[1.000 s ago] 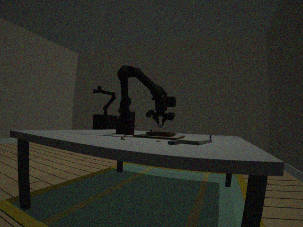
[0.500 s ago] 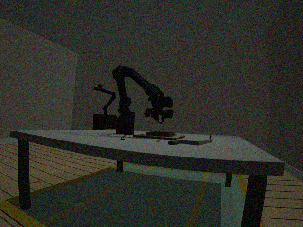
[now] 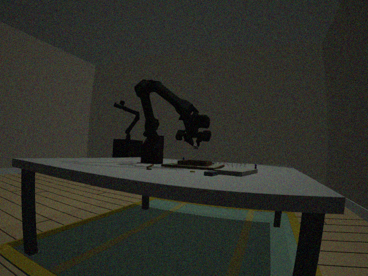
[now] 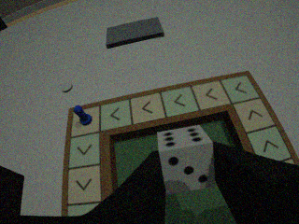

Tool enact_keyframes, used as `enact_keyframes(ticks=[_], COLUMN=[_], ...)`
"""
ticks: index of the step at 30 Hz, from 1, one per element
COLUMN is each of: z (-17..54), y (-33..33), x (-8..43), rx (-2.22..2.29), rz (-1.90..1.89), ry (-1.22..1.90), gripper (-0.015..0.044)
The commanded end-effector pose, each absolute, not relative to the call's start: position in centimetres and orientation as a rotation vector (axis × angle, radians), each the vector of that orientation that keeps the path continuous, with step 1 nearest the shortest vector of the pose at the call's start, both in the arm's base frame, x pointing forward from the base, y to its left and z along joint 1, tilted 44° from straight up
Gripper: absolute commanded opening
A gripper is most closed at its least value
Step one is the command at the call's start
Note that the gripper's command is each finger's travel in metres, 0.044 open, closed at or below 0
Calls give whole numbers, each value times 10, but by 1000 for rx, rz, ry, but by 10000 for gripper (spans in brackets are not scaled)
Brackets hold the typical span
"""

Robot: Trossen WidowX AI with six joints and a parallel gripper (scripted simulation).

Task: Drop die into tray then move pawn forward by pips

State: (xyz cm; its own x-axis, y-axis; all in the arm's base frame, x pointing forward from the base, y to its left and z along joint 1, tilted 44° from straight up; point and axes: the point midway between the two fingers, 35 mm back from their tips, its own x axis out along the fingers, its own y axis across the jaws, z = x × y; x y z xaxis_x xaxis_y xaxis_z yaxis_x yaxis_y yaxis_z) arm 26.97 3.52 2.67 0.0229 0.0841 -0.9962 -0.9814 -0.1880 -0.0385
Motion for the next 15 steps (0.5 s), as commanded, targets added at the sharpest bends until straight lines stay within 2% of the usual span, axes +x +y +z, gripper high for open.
enact_keyframes(ticks=[1,8,15], z=[27,27,27], y=[35,35,35], x=[270,270,270], rx=[-1299,-1299,-1299], rz=[1362,1362,1362], ry=[1030,1030,1030], gripper=[0,0,184])
